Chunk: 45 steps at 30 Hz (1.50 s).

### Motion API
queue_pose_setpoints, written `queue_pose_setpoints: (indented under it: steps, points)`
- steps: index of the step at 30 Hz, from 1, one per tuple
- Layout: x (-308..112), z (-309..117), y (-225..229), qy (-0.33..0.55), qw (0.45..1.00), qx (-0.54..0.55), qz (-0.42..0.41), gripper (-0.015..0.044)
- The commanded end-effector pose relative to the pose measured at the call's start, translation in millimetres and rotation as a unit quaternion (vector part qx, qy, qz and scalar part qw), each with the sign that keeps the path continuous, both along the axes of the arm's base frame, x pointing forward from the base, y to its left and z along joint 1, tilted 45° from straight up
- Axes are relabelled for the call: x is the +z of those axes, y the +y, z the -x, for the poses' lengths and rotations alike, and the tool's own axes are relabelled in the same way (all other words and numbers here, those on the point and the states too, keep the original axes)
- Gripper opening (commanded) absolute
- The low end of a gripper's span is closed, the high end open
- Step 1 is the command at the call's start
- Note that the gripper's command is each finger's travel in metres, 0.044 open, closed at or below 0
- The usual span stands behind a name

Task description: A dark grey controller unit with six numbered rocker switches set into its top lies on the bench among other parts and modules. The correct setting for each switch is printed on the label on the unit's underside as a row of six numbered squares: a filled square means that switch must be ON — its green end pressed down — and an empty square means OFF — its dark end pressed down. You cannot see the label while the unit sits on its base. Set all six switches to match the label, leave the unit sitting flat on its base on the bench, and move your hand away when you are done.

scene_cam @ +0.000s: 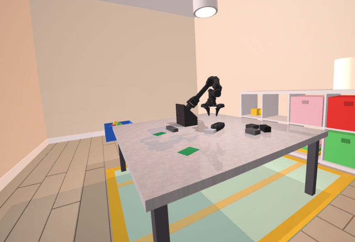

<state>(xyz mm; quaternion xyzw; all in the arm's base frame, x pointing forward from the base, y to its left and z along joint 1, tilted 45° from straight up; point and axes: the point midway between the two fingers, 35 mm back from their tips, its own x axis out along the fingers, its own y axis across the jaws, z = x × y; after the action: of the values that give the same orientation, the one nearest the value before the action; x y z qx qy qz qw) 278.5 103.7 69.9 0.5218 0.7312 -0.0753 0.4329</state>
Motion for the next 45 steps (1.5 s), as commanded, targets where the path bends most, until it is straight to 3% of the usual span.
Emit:
queue_pose_setpoints:
  steps: [1,4,21,29,45]
  points:
    - [0,0,0,0.000,1.000,0.000,0.000,0.0420]
    - [0,0,0,0.000,1.000,0.000,0.000,0.0440]
    - [21,-45,72,0.048,0.995,0.069,0.051,0.0000]
    - [31,-55,110,0.079,0.990,0.091,0.079,0.0000]
    - [18,-54,125,0.080,0.989,0.091,0.079,0.0000]
